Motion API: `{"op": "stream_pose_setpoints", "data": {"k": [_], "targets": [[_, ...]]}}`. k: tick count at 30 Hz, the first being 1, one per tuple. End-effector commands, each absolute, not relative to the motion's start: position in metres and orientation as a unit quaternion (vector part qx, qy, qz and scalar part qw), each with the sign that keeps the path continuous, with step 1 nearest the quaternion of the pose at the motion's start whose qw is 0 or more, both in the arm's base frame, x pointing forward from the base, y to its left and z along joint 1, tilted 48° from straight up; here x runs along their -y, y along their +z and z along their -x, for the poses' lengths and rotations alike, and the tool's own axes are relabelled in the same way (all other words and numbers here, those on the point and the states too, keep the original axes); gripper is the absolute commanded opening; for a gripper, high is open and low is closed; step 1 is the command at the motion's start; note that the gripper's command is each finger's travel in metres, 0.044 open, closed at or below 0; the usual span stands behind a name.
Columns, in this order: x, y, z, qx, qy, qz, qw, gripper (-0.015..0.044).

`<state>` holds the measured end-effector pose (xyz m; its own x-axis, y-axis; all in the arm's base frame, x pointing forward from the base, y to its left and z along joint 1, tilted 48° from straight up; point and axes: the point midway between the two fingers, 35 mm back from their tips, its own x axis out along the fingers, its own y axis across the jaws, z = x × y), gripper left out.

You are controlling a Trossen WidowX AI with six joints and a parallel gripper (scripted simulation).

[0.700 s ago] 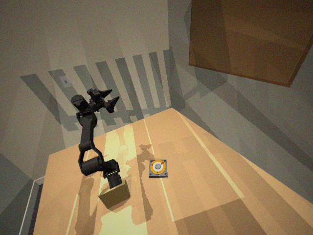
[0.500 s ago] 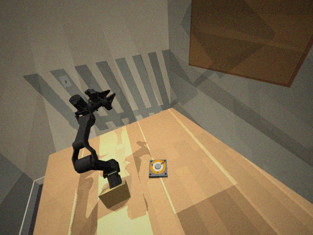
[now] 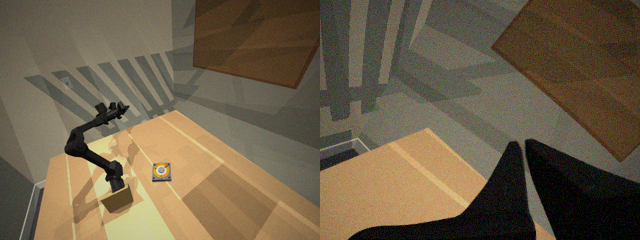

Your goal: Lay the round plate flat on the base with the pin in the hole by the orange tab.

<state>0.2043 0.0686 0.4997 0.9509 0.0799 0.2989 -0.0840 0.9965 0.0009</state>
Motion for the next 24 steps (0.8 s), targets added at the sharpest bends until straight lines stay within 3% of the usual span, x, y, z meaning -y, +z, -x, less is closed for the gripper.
{"op": "stream_pose_setpoints", "data": {"k": [1, 11, 24], "targets": [[-0.097, 0.457, -0.259, 0.062, 0.06, 0.099, 0.991, 0.0], [-0.092, 0.331, -0.352, -0.171, 0.114, 0.21, 0.956, 0.0], [-0.011, 0.159, -0.381, -0.465, 0.179, 0.092, 0.862, 0.0]]}}
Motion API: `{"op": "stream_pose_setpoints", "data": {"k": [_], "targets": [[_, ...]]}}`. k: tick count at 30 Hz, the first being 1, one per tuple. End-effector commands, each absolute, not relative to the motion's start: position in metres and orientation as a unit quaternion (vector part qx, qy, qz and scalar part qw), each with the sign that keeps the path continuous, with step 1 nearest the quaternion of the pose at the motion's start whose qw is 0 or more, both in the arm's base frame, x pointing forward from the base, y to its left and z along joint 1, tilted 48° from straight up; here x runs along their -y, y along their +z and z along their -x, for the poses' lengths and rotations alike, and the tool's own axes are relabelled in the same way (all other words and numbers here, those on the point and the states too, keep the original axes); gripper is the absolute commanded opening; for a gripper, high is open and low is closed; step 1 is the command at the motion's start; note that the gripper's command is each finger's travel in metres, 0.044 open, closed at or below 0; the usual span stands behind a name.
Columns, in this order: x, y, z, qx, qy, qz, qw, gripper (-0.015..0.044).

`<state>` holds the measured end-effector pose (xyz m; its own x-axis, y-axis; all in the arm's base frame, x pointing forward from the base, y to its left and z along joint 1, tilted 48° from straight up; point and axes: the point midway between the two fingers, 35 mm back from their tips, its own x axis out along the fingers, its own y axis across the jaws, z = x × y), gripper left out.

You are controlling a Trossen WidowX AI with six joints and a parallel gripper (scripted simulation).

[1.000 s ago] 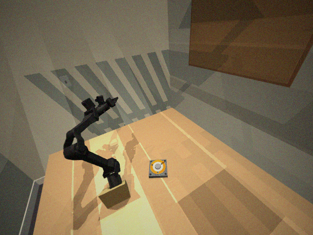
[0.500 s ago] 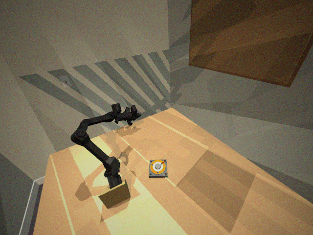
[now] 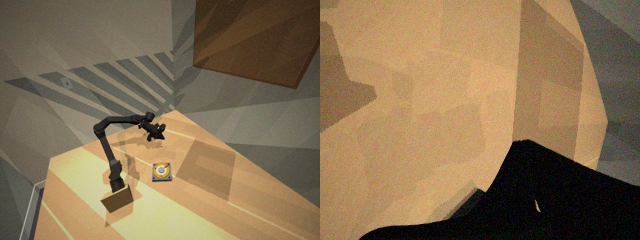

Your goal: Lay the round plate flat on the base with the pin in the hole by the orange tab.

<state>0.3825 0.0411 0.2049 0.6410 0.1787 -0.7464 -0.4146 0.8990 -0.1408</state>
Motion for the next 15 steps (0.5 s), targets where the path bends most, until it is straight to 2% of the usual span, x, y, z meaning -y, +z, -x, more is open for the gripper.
{"op": "stream_pose_setpoints", "data": {"k": [1, 5, 9, 15], "targets": [[-0.003, 0.144, -0.378, -0.489, 0.186, 0.068, 0.85, 0.0], [0.015, 0.11, -0.368, -0.542, 0.205, -0.004, 0.815, 0.0], [0.041, 0.068, -0.346, -0.6, 0.226, -0.145, 0.753, 0.0], [0.058, 0.044, -0.328, -0.607, 0.26, -0.296, 0.69, 0.0]]}}
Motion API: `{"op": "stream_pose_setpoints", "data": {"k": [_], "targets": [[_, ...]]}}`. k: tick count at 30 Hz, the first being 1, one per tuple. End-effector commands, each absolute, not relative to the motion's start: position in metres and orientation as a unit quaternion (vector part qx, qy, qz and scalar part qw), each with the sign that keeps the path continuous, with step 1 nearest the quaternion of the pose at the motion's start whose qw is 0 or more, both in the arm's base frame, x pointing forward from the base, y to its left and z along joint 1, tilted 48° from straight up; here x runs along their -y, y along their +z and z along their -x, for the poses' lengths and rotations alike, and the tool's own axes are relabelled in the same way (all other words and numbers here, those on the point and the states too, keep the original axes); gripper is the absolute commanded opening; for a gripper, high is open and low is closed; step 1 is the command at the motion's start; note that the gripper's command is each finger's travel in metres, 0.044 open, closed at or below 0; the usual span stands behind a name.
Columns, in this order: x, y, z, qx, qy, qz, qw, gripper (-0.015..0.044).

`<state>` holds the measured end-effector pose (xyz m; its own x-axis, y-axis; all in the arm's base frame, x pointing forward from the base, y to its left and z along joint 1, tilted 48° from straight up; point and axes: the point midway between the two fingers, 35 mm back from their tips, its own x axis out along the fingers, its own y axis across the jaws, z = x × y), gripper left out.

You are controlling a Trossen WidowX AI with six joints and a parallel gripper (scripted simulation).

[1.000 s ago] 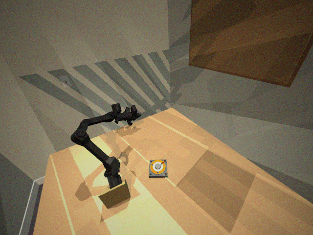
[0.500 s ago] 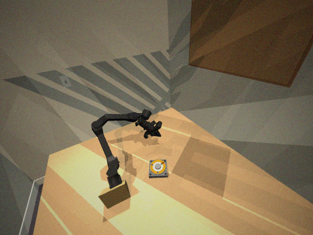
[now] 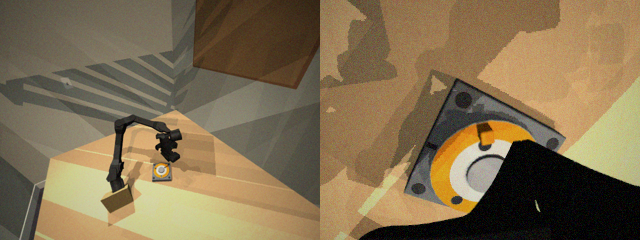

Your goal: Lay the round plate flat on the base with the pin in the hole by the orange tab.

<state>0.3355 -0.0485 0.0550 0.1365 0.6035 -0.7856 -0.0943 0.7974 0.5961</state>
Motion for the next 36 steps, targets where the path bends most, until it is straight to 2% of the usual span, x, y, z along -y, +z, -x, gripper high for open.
{"op": "stream_pose_setpoints", "data": {"k": [1, 11, 20, 36], "targets": [[0.058, 0.043, -0.327, -0.606, 0.261, -0.303, 0.687, 0.0], [0.055, 0.041, -0.328, -0.606, 0.261, -0.303, 0.687, 0.0], [0.023, 0.013, -0.334, -0.606, 0.262, -0.304, 0.687, 0.0], [0.011, 0.024, -0.338, -0.605, 0.262, -0.304, 0.687, 0.0]]}}
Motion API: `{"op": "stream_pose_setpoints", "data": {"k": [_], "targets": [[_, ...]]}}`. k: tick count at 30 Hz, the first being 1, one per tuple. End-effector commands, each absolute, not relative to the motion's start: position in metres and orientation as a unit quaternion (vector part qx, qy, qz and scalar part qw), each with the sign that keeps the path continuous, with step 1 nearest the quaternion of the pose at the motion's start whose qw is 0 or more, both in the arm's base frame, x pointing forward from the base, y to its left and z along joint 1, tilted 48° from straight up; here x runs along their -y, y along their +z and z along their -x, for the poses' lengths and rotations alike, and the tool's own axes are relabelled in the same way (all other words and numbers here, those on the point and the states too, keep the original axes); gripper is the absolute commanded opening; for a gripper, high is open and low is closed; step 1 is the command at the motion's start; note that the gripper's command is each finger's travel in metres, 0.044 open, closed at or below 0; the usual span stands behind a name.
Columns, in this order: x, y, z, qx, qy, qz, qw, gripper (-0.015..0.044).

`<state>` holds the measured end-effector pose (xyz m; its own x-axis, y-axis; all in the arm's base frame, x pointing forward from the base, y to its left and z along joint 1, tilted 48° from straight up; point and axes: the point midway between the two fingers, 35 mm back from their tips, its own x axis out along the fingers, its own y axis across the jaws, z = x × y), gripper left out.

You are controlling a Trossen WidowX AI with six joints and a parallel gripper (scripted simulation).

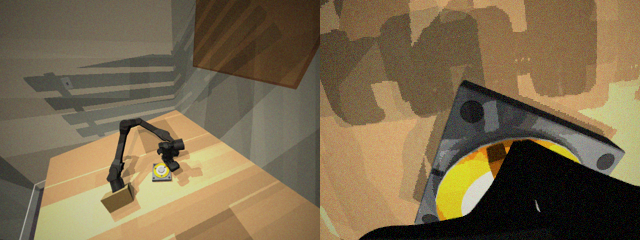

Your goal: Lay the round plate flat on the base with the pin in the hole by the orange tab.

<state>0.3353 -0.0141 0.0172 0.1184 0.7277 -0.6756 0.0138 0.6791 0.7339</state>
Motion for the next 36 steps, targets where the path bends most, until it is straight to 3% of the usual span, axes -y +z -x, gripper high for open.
{"op": "stream_pose_setpoints", "data": {"k": [1, 36], "targets": [[0.01, 0.025, -0.338, -0.605, 0.262, -0.304, 0.687, 0.0], [-0.012, 0.049, -0.324, -0.606, 0.262, -0.305, 0.687, 0.0]]}}
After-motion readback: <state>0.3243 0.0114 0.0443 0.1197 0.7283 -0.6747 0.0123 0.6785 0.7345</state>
